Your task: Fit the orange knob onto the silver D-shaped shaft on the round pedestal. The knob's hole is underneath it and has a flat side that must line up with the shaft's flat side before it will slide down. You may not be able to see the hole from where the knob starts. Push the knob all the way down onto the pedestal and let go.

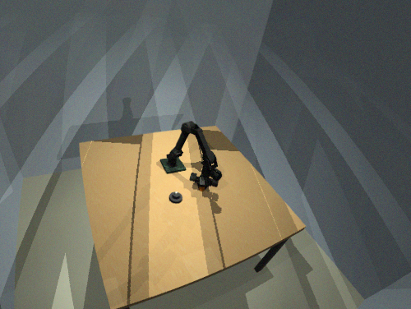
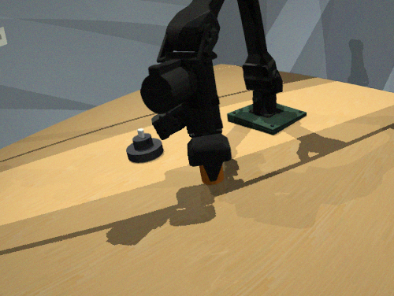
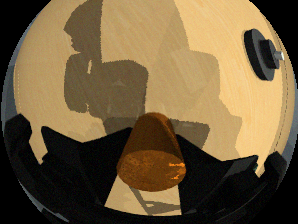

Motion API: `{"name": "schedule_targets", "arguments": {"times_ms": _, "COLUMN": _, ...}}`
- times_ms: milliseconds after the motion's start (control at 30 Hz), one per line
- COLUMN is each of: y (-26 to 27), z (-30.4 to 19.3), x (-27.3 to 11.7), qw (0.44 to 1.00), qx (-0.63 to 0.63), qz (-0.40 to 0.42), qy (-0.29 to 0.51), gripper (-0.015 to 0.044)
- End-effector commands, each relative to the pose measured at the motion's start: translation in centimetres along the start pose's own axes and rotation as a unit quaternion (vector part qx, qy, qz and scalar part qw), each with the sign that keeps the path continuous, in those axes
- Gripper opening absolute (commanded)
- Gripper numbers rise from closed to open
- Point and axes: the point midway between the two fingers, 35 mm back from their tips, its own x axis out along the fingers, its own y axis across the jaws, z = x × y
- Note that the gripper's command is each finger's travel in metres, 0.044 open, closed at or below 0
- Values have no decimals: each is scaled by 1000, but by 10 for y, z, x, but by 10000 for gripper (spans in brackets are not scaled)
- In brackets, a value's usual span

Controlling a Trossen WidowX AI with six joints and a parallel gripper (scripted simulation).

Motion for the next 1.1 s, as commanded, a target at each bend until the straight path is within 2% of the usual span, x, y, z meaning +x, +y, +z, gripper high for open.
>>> {"name": "schedule_targets", "arguments": {"times_ms": 0, "y": 3, "z": 2, "x": -11, "qw": 1000, "qx": 1, "qz": 1, "qy": -2, "gripper": 0}}
{"name": "schedule_targets", "arguments": {"times_ms": 1067, "y": 11, "z": 7, "x": -111, "qw": 1000, "qx": 0, "qz": 2, "qy": -5, "gripper": 0}}
